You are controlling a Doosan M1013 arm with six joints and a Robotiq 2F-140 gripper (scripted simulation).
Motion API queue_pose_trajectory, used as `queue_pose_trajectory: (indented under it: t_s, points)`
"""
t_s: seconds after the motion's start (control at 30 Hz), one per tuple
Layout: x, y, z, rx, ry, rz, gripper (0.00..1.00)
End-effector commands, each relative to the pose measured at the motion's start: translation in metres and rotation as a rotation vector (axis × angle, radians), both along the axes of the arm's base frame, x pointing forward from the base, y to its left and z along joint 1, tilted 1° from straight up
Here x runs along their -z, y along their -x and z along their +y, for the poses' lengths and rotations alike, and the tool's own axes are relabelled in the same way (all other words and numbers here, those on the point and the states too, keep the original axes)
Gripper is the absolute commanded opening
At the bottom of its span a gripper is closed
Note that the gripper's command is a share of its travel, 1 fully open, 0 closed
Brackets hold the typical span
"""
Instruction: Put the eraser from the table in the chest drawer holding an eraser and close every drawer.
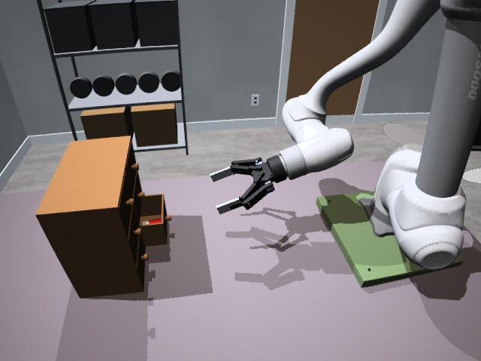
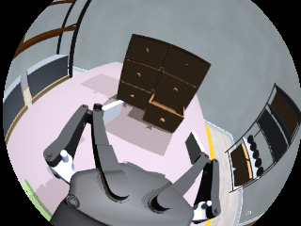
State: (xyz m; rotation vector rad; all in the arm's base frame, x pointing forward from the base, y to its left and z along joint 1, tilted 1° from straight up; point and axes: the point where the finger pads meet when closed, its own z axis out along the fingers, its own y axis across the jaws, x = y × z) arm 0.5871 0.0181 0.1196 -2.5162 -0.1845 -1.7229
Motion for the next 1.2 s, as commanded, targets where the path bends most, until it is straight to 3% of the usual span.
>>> queue_pose_trajectory:
  t_s: [0.0,0.53,0.9,1.17]
  points:
    - [-0.0001,0.0000,0.0000,0.000,0.000,0.001,1.00]
    - [-0.0017,0.0000,0.0000,0.000,0.007,0.050,1.00]
    - [-0.0049,-0.0001,0.0000,-0.001,0.022,0.146,1.00]
    - [-0.0087,-0.0001,0.0007,-0.003,0.039,0.271,1.00]
